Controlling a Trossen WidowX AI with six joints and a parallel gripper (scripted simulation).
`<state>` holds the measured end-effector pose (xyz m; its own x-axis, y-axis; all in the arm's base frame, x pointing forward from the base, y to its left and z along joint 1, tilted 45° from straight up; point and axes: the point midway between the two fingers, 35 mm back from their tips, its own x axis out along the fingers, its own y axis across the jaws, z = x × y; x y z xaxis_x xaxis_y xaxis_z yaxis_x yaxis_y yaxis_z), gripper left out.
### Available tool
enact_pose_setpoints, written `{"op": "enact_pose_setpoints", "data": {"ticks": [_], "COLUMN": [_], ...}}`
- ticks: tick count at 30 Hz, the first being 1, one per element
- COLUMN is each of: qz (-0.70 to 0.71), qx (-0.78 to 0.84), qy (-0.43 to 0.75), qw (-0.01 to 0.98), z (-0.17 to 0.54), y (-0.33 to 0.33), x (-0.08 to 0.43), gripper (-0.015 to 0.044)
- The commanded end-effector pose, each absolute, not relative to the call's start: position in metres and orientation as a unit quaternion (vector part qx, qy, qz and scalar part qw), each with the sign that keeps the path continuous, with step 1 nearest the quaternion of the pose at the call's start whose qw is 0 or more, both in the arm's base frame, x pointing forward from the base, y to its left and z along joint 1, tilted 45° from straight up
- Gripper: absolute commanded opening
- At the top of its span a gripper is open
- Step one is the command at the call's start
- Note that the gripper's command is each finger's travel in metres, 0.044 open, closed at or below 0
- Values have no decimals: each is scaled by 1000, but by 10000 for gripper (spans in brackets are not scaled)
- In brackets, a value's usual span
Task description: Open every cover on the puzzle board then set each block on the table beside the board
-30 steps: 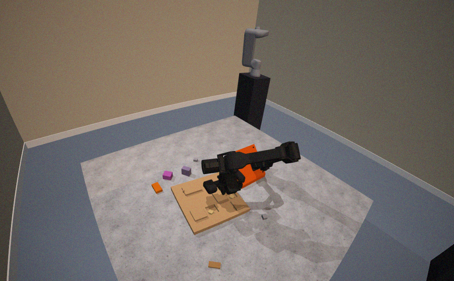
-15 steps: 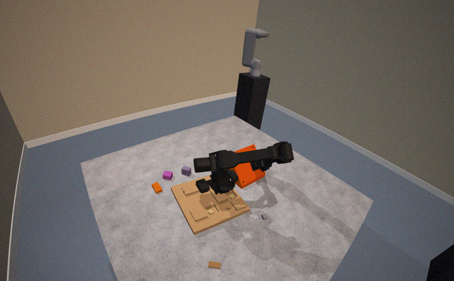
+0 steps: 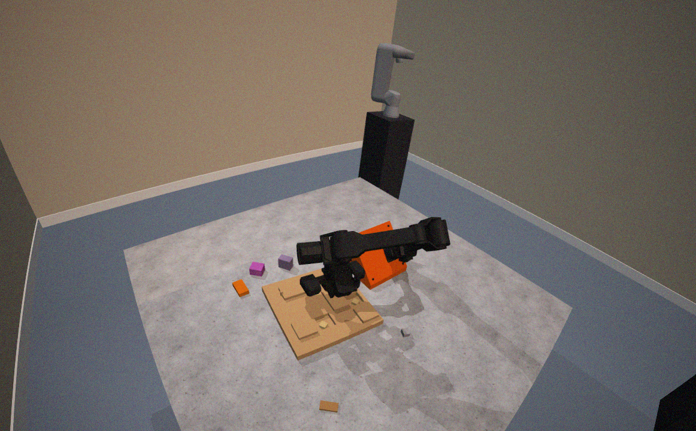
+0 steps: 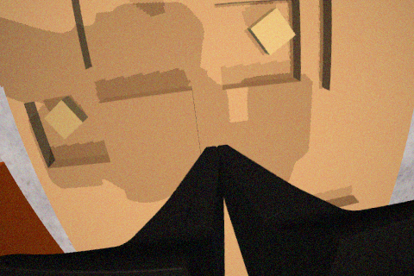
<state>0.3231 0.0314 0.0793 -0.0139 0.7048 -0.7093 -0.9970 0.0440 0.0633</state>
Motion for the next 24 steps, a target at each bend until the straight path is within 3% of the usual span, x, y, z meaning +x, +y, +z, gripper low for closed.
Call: {"op": "enact_pose_setpoints", "data": {"ticks": [1,24], "qz": [647,647], "qx": [-246,-247], "qy": [299,299], "qw": [657,657], "z": [79,68], "y": [31,41], "x": [323,324], "gripper": [0,0]}}
